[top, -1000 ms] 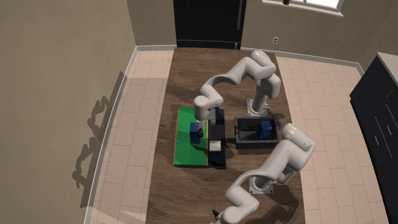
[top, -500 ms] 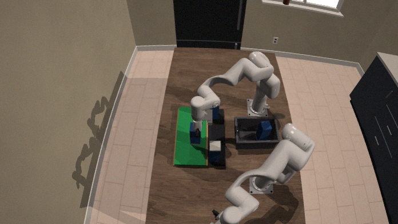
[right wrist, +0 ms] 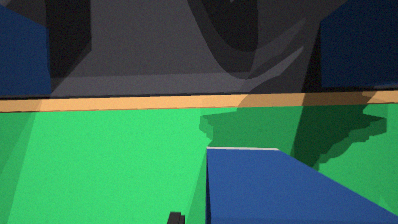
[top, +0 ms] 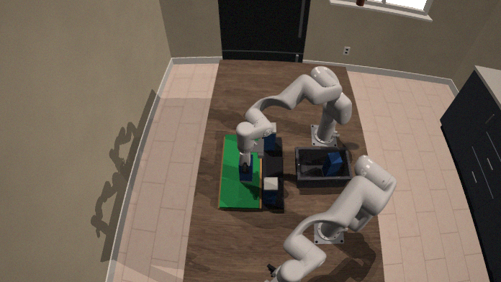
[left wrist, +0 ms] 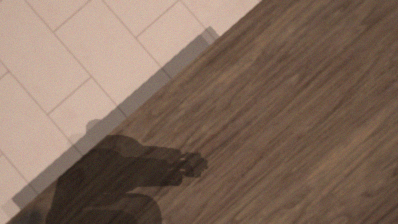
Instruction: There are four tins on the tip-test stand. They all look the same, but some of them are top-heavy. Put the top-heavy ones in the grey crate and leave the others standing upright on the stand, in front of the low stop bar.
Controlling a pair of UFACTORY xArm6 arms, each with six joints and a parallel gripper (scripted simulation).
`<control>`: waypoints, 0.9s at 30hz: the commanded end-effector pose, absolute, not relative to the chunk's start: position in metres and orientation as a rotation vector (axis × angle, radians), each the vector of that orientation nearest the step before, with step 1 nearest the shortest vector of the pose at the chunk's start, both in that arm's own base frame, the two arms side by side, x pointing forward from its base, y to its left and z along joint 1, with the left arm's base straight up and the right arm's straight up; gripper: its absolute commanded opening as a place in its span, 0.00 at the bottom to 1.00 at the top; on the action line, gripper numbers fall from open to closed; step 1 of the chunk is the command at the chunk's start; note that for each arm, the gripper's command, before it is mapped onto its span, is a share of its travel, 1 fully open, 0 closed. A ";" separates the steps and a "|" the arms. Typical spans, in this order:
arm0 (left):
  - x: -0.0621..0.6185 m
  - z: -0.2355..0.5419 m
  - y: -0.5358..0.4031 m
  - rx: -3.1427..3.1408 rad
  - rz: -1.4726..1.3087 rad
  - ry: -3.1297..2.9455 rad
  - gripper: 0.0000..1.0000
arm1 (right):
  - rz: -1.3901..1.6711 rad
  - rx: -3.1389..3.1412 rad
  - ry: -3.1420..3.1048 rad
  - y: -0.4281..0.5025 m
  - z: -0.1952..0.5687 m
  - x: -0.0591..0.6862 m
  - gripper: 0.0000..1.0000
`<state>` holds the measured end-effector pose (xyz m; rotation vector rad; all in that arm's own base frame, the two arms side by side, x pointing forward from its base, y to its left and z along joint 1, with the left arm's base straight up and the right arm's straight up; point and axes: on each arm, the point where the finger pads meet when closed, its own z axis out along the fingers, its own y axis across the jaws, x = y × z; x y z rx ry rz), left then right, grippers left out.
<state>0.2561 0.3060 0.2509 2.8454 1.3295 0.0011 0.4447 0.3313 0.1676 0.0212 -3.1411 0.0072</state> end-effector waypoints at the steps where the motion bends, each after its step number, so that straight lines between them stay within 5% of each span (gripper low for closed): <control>1: 0.257 0.252 0.307 2.847 0.007 1.330 1.00 | 0.002 0.017 -3.146 0.332 0.169 0.448 1.00; 26: 0.257 0.252 0.307 2.847 0.007 1.330 1.00 | 0.002 0.016 -3.144 0.332 0.170 0.448 1.00; 27: 0.257 0.252 0.307 2.847 0.007 1.330 1.00 | 0.002 0.016 -3.144 0.332 0.170 0.448 0.00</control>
